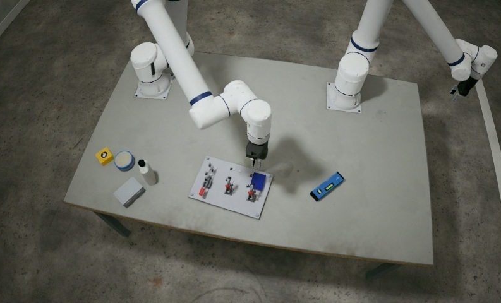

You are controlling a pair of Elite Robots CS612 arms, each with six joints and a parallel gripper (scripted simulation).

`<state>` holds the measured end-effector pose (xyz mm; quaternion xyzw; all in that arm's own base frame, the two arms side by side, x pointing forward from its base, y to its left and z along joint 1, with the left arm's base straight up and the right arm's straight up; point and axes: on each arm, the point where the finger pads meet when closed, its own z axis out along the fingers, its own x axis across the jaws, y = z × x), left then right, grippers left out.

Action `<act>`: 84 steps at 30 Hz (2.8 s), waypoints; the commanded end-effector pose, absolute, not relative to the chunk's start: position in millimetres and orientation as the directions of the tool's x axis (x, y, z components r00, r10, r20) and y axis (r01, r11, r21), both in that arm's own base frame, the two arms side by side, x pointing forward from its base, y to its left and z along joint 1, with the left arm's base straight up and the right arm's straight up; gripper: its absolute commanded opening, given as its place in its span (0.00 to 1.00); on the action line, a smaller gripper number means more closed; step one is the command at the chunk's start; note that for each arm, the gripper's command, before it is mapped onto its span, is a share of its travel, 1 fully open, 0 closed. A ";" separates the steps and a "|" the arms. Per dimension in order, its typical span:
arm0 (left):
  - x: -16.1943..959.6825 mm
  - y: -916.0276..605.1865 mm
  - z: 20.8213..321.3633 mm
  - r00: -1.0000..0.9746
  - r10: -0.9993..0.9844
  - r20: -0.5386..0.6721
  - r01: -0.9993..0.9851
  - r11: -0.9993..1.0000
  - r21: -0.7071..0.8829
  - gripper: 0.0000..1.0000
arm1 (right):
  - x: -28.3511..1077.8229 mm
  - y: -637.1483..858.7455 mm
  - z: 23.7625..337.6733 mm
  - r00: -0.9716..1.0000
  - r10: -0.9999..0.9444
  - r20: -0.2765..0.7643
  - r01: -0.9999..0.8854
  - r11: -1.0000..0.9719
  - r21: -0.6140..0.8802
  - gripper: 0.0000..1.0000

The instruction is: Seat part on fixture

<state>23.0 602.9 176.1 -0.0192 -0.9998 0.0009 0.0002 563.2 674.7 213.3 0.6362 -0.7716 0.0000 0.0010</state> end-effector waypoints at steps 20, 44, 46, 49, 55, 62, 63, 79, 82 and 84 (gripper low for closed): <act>23.2 603.5 177.0 -0.999 0.038 0.000 0.038 0.999 0.000 1.00 | 563.7 675.2 214.7 -0.191 -0.982 0.000 -0.982 0.191 0.000 0.00; 23.2 603.5 177.0 -0.999 0.038 0.000 0.038 0.999 0.000 1.00 | 563.7 675.2 186.8 -0.191 -0.982 0.000 -0.982 0.191 0.000 0.00; 23.2 603.5 177.0 -0.999 0.038 0.000 0.038 0.999 0.000 1.00 | 563.7 675.2 172.6 -0.191 -0.982 0.000 -0.982 0.191 0.000 0.00; 23.2 603.5 177.0 -0.999 0.038 0.000 0.038 0.999 0.000 1.00 | 563.7 675.2 148.2 -0.191 -0.982 0.000 -0.982 0.191 0.000 0.00; 23.2 603.5 177.0 -0.999 0.038 0.000 0.038 0.999 0.000 1.00 | 563.7 675.2 116.1 -0.191 -0.982 0.000 -0.982 0.191 0.000 0.00; 23.2 603.5 177.0 -0.999 0.038 0.000 0.038 0.999 0.000 1.00 | 563.7 675.2 83.1 -0.191 -0.982 0.000 -0.982 0.191 0.000 0.00; 23.2 603.5 177.0 -0.999 0.038 0.000 0.038 0.999 0.000 1.00 | 563.7 675.2 81.7 -0.191 -0.982 0.000 -0.982 0.191 0.000 0.00; 23.2 603.5 177.0 -0.999 0.038 0.000 0.038 0.999 0.000 1.00 | 555.8 677.4 80.5 -0.191 -0.982 0.000 -0.982 0.191 0.000 0.00; 23.2 603.5 177.0 -0.999 0.038 0.000 0.038 0.999 0.000 1.00 | 549.4 679.3 80.5 -0.191 -0.982 0.000 -0.982 0.191 0.000 0.00; 23.2 603.5 177.0 -0.999 0.038 0.000 0.038 0.999 0.000 1.00 | 544.2 680.8 80.5 -0.191 -0.982 0.000 -0.982 0.191 0.000 0.00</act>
